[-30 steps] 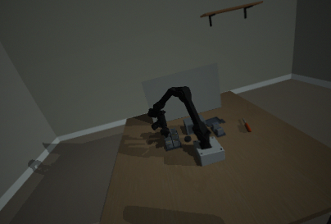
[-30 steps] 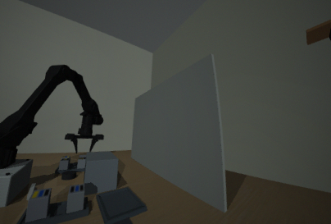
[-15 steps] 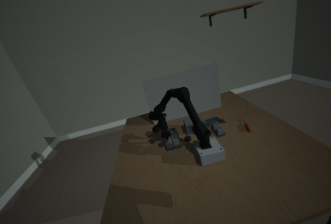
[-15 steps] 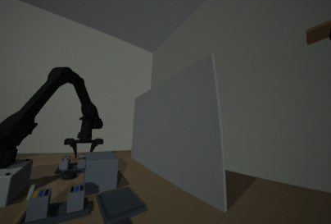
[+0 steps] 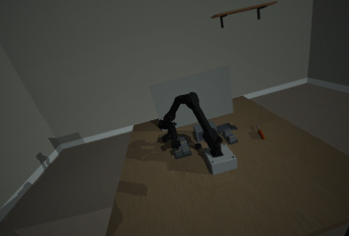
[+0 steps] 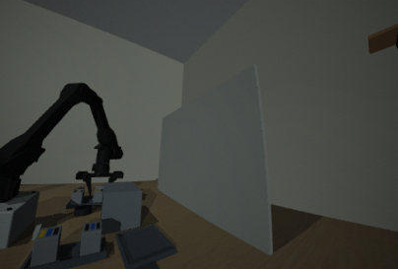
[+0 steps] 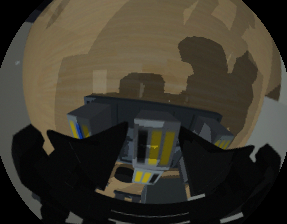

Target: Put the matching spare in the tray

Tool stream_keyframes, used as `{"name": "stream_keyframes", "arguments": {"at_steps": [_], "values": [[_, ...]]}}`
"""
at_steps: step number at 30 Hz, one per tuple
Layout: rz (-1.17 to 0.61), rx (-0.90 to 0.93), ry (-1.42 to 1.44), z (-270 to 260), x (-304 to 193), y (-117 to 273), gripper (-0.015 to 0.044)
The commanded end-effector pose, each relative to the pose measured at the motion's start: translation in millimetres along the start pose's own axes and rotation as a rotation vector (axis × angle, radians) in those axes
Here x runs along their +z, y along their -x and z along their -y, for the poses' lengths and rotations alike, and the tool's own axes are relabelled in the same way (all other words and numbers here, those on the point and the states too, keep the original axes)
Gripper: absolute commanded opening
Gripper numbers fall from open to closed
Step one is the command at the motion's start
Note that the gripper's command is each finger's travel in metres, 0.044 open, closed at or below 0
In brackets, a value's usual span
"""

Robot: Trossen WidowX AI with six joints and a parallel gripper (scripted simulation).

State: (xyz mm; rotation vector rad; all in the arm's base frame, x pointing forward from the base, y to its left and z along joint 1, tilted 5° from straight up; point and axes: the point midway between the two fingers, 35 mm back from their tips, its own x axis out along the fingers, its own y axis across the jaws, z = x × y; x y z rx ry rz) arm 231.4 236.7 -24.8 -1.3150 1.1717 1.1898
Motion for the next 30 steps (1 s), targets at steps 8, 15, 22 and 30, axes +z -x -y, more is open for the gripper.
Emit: {"name": "stream_keyframes", "arguments": {"at_steps": [8,15,22,30], "values": [[-0.002,0.002,0.0,-0.8,-0.8,-1.6,0.0248],[-0.002,0.002,0.0,-0.8,-0.8,-1.6,0.0142],[-0.002,0.002,0.0,-0.8,-0.8,-1.6,0.0017],[-0.002,0.002,0.0,-0.8,-0.8,-1.6,0.0]]}}
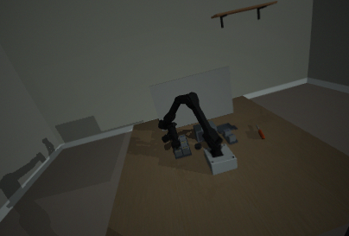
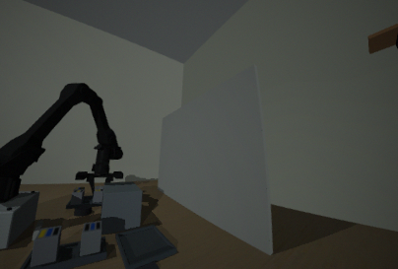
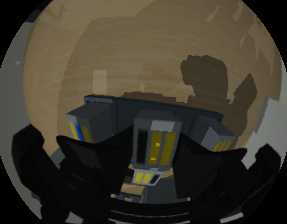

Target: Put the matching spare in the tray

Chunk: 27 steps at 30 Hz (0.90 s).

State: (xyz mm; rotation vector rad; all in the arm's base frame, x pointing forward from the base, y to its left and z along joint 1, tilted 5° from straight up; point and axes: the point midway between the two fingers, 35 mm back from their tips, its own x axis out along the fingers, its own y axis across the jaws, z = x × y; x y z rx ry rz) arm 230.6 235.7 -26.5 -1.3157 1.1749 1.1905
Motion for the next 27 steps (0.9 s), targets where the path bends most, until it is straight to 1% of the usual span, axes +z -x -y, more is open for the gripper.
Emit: {"name": "stream_keyframes", "arguments": {"at_steps": [1,3,10,17,27], "values": [[0.0,0.0,0.0,0.2,0.2,1.5,0.0],[0.0,0.0,0.001,1.1,1.1,12.7,0.0],[-0.002,-0.001,0.004,0.5,0.3,73.5,0.0],[0.004,-0.011,0.007,1.7,1.1,81.7,0.0],[0.0,-0.002,0.005,-2.6,4.1,138.0,0.0]]}}
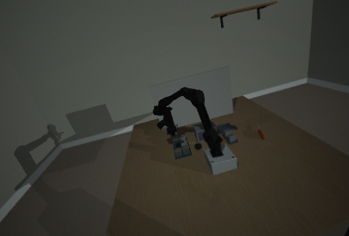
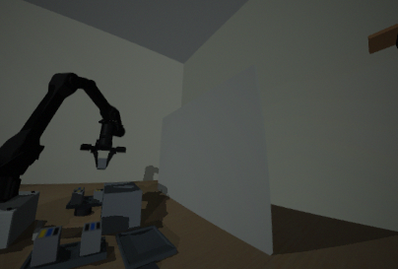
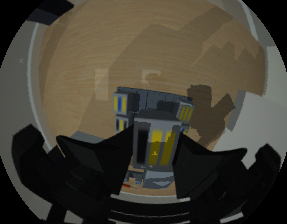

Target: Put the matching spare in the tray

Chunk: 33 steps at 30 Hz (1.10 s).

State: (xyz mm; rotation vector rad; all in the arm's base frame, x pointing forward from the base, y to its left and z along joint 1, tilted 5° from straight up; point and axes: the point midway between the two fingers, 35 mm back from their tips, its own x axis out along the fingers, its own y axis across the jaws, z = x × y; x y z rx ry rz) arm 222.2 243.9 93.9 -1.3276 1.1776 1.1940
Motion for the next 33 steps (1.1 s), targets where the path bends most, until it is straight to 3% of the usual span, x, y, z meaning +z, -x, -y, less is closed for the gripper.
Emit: {"name": "stream_keyframes", "arguments": {"at_steps": [1,8,33], "values": [[0.007,-0.003,-0.004,-2.0,1.2,22.9,0.0],[0.004,-0.004,-0.019,3.1,-5.5,31.7,0.0],[0.004,-0.02,-0.12,82.5,-117.4,32.6,0.0]]}}
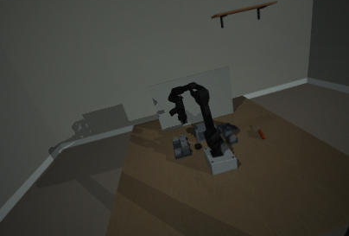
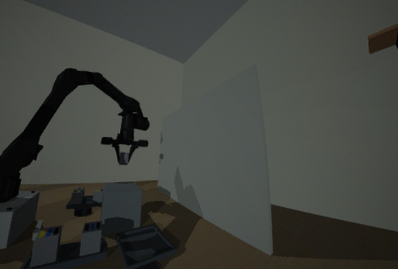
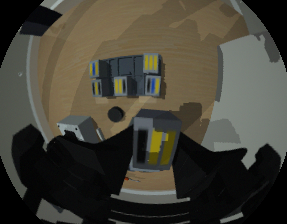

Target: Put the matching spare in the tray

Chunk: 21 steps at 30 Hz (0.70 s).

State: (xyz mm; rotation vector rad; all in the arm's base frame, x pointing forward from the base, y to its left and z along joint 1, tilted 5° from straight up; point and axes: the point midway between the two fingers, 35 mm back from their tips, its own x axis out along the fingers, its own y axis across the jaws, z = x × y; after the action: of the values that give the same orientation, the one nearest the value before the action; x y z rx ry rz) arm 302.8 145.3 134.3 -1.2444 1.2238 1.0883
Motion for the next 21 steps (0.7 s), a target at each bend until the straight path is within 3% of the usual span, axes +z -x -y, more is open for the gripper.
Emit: {"name": "stream_keyframes", "arguments": {"at_steps": [1,21], "values": [[0.011,-0.004,0.007,11.5,-15.1,2.0,0.0],[-0.001,-0.005,-0.036,53.9,-125.6,2.3,0.0]]}}
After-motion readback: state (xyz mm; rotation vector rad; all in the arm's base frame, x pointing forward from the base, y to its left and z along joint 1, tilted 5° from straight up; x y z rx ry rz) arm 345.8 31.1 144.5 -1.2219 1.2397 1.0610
